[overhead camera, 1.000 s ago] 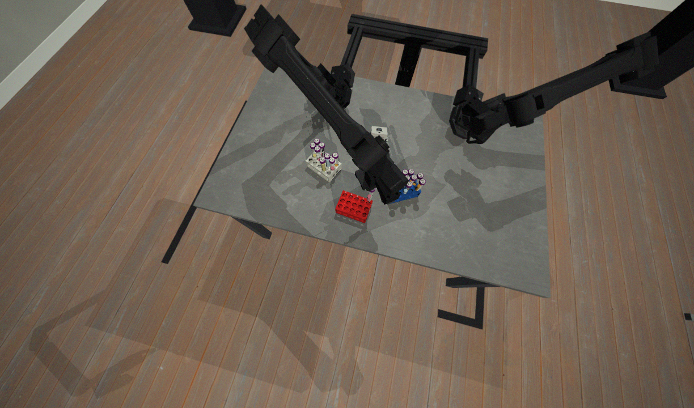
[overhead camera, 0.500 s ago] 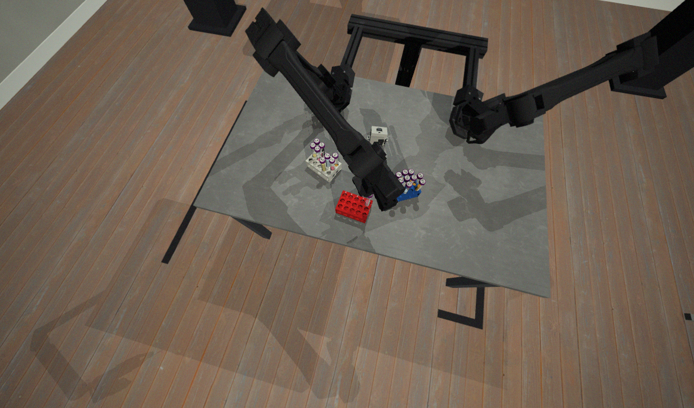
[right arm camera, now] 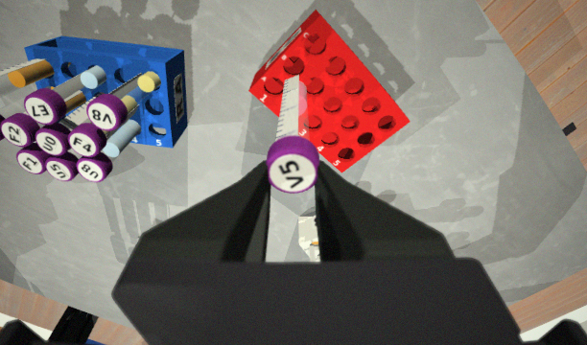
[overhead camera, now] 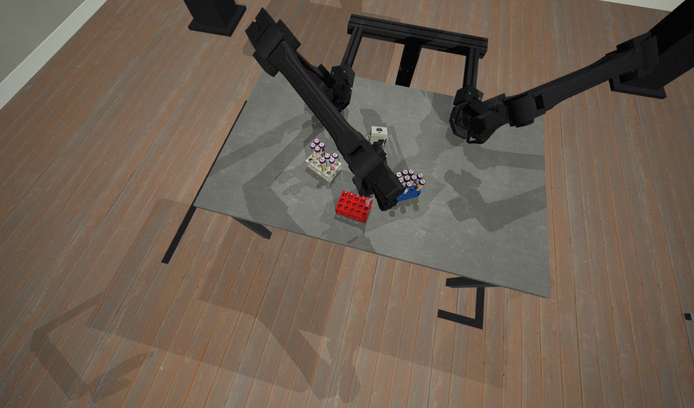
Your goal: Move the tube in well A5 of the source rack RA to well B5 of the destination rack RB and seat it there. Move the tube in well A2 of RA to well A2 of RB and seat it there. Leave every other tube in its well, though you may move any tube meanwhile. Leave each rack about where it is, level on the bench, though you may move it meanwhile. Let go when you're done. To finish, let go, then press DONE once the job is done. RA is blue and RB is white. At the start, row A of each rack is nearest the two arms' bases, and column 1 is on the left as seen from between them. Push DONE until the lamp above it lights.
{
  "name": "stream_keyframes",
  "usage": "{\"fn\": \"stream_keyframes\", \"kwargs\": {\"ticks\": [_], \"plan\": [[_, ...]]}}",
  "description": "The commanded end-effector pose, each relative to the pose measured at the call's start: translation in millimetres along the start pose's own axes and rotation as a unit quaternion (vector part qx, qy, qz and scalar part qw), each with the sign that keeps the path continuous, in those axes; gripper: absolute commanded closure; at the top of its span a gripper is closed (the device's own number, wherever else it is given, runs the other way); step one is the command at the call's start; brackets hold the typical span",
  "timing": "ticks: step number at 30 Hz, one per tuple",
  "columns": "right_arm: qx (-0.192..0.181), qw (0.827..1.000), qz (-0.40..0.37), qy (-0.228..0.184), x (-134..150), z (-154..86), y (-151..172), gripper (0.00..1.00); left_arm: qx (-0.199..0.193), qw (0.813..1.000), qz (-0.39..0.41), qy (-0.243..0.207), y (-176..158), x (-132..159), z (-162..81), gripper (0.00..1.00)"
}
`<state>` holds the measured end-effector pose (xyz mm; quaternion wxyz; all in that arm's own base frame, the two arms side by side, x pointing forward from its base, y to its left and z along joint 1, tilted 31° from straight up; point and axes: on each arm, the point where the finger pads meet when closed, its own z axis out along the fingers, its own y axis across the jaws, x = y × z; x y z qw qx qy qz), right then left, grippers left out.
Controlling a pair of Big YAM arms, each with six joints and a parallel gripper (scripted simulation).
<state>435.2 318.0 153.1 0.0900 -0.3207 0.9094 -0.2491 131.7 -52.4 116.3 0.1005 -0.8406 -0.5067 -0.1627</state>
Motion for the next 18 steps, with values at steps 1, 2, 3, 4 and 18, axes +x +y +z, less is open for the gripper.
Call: {"fn": "stream_keyframes", "kwargs": {"ticks": [1, 2, 3, 4, 18], "plan": [[-0.001, 1.0, 0.004, -0.014, -12, -11, -4, 1.0, -0.012, 1.0, -0.005, -0.004, 8, 1, -10, 0.7], [-0.001, 1.0, 0.004, -0.014, -12, -11, -4, 1.0, -0.012, 1.0, -0.005, -0.004, 8, 1, -10, 0.7], [-0.001, 1.0, 0.004, -0.014, -12, -11, -4, 1.0, -0.012, 1.0, -0.005, -0.004, 8, 1, -10, 0.7], [-0.001, 1.0, 0.004, -0.014, -12, -11, -4, 1.0, -0.012, 1.0, -0.005, -0.004, 8, 1, -10, 0.7], [-0.001, 1.0, 0.004, -0.014, -16, -11, -3, 1.0, -0.012, 1.0, -0.005, -0.004, 8, 1, -10, 0.7]]}}
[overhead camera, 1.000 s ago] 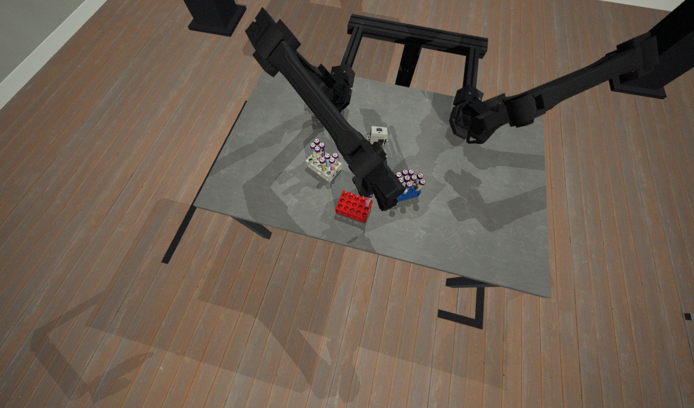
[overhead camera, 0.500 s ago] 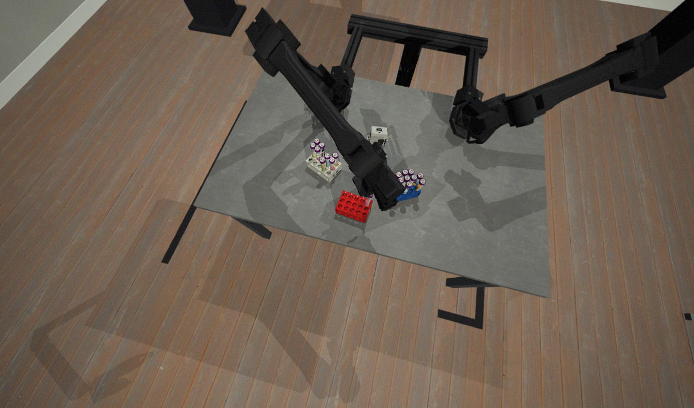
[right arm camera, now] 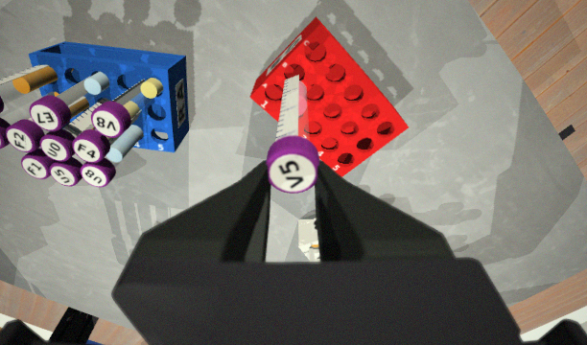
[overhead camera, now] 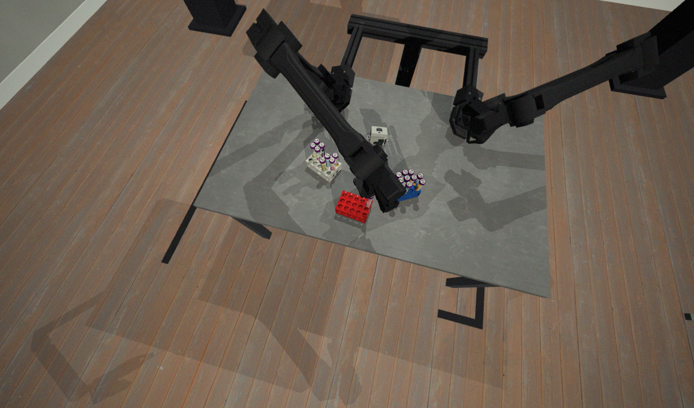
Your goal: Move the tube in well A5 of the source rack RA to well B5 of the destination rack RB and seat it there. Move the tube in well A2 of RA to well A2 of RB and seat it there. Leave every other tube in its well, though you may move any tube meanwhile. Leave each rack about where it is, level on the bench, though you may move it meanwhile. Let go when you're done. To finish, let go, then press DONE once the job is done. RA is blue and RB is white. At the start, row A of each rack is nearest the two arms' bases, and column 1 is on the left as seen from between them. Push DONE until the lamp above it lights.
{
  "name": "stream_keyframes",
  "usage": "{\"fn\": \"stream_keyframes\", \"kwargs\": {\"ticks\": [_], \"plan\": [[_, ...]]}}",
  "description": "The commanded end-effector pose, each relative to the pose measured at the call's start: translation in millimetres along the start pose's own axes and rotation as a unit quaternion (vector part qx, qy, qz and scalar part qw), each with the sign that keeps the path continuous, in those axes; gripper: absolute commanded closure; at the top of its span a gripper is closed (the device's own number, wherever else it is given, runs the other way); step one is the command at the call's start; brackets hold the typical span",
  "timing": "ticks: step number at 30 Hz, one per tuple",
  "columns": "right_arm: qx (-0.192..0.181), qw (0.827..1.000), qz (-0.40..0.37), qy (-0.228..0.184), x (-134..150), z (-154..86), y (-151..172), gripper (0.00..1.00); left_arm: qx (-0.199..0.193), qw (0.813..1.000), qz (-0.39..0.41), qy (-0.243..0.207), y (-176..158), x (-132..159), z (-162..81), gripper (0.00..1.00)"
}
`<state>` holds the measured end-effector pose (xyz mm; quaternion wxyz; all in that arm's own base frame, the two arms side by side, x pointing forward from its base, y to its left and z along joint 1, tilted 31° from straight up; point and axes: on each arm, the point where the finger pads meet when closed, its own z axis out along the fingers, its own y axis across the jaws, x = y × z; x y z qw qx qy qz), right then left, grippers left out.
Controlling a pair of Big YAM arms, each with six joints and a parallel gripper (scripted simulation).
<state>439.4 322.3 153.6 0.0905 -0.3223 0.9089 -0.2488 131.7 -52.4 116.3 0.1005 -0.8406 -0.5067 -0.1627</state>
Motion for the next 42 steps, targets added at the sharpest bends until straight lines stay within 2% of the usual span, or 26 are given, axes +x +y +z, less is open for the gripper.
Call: {"fn": "stream_keyframes", "kwargs": {"ticks": [1, 3, 8, 18, 42], "plan": [[-0.001, 1.0, 0.006, -0.013, -10, -10, -3, 1.0, -0.012, 1.0, -0.005, -0.004, 8, 1, -10, 0.7], [-0.001, 1.0, 0.008, -0.013, -18, -7, -6, 1.0, -0.012, 1.0, -0.005, -0.004, 8, 1, -10, 0.7], [0.001, 1.0, -0.003, 0.006, -2, 13, 1, 1.0, -0.012, 1.0, -0.005, -0.004, 8, 1, -10, 0.7], [0.0, 1.0, 0.007, -0.007, 1, 4, -9, 1.0, -0.012, 1.0, -0.005, -0.004, 8, 1, -10, 0.7], [0.001, 1.0, 0.004, -0.003, 4, 15, -8, 1.0, -0.012, 1.0, -0.005, -0.004, 8, 1, -10, 0.7]]}}
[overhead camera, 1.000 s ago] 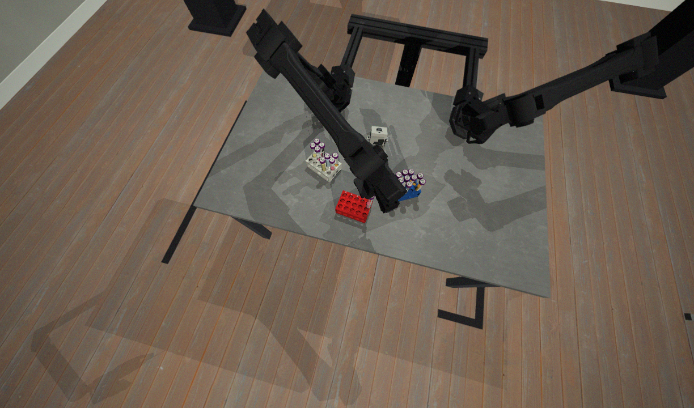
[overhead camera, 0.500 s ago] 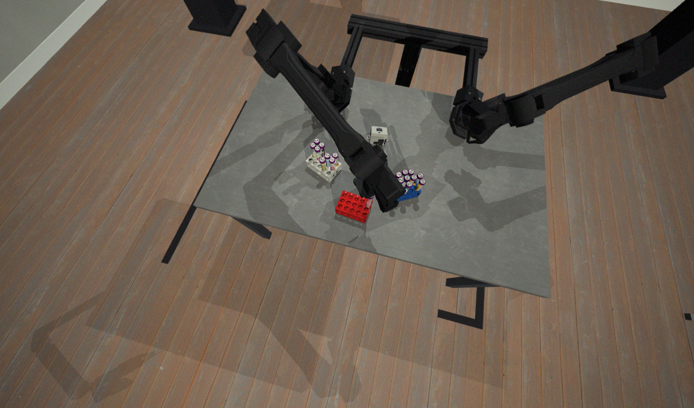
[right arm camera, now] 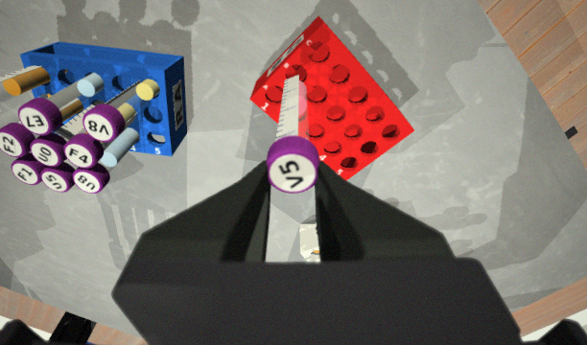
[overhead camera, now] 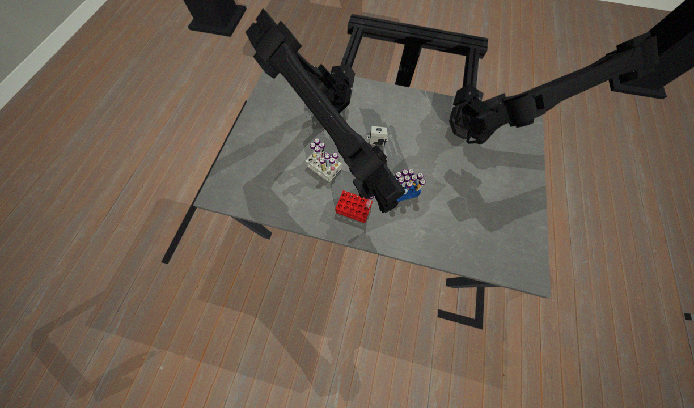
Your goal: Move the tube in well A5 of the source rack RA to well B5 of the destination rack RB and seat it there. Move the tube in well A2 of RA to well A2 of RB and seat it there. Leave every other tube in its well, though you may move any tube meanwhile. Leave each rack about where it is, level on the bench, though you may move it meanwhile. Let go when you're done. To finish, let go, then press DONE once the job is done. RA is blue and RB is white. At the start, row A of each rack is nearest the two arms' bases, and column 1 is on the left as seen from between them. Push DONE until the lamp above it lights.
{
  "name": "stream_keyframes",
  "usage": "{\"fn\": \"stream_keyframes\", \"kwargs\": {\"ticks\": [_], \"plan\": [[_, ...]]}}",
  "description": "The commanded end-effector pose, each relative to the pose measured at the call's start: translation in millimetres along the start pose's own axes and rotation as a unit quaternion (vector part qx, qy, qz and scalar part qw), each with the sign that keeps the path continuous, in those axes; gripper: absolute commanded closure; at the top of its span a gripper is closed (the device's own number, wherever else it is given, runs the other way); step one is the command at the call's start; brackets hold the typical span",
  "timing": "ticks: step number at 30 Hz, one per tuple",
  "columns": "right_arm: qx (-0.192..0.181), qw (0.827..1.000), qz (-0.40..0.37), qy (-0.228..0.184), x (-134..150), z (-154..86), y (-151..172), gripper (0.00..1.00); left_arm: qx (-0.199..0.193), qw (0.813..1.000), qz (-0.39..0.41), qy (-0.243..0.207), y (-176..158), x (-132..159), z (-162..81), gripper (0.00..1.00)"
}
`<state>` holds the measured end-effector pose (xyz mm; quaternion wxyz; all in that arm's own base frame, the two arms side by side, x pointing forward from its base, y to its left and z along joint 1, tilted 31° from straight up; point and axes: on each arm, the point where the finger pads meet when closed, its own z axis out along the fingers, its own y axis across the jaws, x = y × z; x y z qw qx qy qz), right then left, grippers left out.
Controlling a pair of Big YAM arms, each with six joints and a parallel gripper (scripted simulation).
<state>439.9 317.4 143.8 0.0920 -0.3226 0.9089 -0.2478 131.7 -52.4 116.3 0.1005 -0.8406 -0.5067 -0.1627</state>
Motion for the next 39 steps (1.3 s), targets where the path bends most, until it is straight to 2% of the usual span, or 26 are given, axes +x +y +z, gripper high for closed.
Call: {"fn": "stream_keyframes", "kwargs": {"ticks": [1, 39], "plan": [[0.001, 1.0, 0.004, -0.001, 1, 5, -9, 1.0, -0.012, 1.0, -0.005, -0.004, 8, 1, -10, 0.7], [0.002, 1.0, -0.001, 0.009, 1, 25, -3, 1.0, -0.012, 1.0, -0.005, -0.004, 8, 1, -10, 0.7]]}}
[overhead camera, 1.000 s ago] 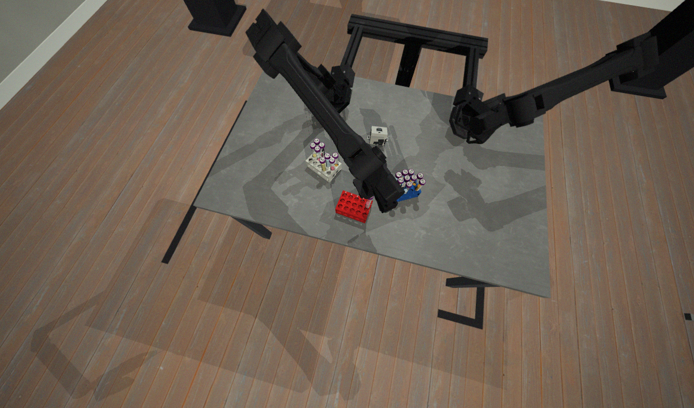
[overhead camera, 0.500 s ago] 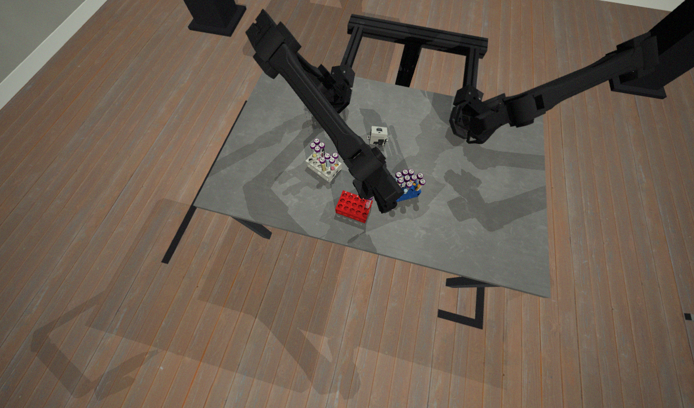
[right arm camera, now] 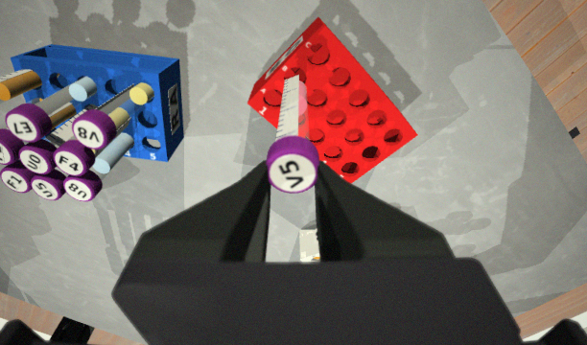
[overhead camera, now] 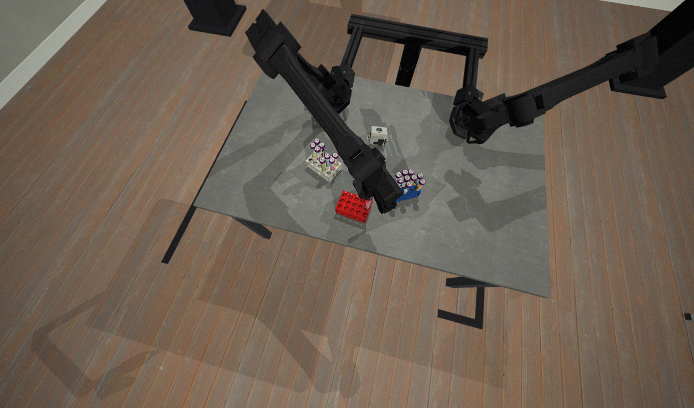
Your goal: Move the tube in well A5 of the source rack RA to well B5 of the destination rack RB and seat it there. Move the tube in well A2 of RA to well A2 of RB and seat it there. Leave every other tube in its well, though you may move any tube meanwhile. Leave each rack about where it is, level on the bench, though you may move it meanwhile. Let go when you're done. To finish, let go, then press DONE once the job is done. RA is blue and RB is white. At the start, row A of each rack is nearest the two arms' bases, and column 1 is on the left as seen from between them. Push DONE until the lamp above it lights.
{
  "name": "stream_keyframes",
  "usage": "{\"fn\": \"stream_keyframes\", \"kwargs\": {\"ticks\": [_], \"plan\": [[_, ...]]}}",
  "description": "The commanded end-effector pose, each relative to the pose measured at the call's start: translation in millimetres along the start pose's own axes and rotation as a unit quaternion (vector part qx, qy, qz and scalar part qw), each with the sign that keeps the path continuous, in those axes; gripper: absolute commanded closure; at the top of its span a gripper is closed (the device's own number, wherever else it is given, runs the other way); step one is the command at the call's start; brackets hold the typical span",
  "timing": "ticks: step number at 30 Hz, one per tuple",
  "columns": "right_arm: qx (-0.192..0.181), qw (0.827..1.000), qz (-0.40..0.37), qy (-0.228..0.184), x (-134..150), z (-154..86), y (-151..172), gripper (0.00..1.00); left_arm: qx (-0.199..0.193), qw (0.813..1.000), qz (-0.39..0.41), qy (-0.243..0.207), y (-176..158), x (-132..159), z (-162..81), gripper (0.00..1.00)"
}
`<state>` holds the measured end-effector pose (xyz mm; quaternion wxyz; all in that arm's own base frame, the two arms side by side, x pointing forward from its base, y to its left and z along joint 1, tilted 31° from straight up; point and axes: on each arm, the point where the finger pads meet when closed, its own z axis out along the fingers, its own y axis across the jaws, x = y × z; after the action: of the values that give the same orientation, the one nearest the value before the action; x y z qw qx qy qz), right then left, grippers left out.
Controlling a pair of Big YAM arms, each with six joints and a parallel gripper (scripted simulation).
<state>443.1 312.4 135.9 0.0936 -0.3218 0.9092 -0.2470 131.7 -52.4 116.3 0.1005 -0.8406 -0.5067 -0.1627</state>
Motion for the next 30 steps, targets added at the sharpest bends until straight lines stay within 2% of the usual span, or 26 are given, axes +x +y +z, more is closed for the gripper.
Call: {"fn": "stream_keyframes", "kwargs": {"ticks": [1, 30], "plan": [[0.002, 1.0, -0.003, 0.01, 0.8, 15.3, -2.1, 1.0, -0.012, 1.0, -0.005, -0.004, 7.9, 0.7, -9.5, 0.7], [0.002, 1.0, -0.003, 0.01, 1.0, 24.3, -1.4, 1.0, -0.012, 1.0, -0.005, -0.004, 7.9, 0.7, -9.5, 0.7]]}}
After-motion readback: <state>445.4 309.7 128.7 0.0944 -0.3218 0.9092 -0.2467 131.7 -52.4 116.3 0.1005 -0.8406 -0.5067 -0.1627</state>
